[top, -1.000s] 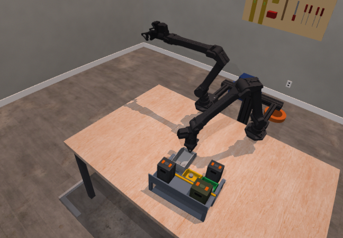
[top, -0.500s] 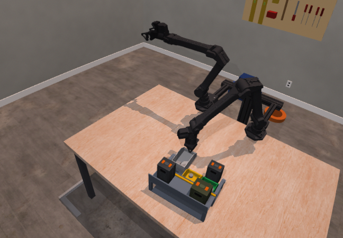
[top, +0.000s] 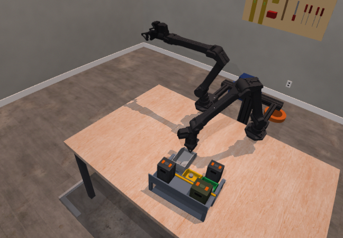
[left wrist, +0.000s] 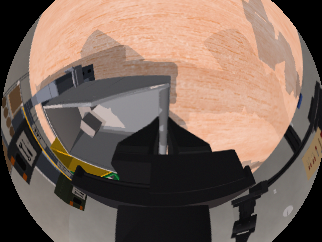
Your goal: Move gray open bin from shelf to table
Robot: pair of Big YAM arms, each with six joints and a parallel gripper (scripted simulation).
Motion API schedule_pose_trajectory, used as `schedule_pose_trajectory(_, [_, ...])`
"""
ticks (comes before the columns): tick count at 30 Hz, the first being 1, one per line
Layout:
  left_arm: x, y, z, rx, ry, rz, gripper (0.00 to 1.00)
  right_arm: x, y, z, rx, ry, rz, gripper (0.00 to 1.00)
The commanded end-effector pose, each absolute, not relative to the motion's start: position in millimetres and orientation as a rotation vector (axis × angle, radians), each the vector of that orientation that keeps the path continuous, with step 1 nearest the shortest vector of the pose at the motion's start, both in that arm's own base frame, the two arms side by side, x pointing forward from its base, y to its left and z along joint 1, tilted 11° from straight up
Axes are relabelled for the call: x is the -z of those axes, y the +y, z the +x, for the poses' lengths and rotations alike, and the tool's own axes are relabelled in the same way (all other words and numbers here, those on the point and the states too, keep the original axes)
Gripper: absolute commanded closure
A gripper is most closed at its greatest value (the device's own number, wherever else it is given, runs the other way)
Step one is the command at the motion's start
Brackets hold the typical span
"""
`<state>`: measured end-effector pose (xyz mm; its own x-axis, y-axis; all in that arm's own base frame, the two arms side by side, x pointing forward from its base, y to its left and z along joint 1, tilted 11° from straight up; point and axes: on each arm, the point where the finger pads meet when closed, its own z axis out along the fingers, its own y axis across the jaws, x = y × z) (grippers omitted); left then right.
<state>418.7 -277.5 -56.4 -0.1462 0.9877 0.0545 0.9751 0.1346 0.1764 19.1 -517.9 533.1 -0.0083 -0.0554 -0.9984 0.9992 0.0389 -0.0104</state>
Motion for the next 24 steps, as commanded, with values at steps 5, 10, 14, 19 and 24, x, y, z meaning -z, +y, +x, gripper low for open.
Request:
schedule_pose_trajectory(5, [32.3, -286.1, 430.2, -0.274, 2.282, 1.929, 1.00, -543.8, -511.3, 12.2, 1.229, 1.157, 1.129, 0.00])
schedule_pose_trajectory(10, [32.9, -285.5, 429.8, -0.274, 2.283, 1.930, 1.00, -543.8, -511.3, 12.2, 1.229, 1.157, 1.129, 0.00])
schedule_pose_trajectory(14, [33.1, -286.2, 429.1, -0.273, 2.281, 1.931, 1.00, -543.8, -511.3, 12.2, 1.229, 1.157, 1.129, 0.00])
schedule_pose_trajectory(19, [33.3, -287.5, 427.7, -0.273, 2.278, 1.935, 1.00, -543.8, -511.3, 12.2, 1.229, 1.157, 1.129, 0.00])
schedule_pose_trajectory(24, [33.1, -289.5, 426.4, -0.273, 2.274, 1.938, 1.00, -543.8, -511.3, 12.2, 1.229, 1.157, 1.129, 0.00])
